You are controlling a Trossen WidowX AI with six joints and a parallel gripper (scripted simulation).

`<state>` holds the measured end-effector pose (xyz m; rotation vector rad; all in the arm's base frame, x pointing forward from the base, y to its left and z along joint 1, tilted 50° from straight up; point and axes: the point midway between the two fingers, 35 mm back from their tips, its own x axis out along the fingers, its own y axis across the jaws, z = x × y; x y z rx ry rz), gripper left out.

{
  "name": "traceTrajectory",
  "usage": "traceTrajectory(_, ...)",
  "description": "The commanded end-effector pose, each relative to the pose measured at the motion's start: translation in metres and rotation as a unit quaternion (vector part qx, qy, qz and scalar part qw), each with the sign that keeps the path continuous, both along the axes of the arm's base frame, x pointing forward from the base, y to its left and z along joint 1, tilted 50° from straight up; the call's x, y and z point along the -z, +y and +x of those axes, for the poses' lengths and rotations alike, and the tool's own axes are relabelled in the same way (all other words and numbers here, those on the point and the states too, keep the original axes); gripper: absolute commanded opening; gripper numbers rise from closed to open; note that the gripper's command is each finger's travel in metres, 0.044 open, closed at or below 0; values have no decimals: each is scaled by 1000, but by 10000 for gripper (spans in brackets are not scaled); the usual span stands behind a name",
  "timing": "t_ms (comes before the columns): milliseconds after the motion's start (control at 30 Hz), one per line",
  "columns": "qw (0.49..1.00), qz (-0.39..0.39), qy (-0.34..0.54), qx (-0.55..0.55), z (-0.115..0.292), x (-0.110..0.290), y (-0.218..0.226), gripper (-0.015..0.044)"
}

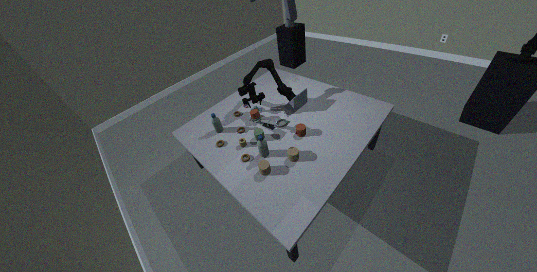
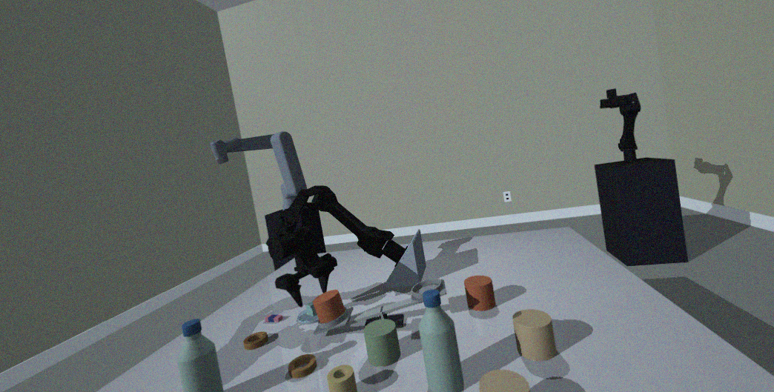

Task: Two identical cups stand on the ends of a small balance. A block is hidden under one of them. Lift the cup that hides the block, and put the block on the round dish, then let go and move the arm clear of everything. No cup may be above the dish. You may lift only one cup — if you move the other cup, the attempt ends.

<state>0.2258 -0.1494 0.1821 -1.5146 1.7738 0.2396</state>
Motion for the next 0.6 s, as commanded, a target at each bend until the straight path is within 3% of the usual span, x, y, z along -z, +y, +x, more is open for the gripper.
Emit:
traceTrajectory(0, 1000, -4, -4, -1, 0, -20, 20, 440)
traceTrajectory(567, 1000, -1, -1, -4, 0, -46, 53, 440)
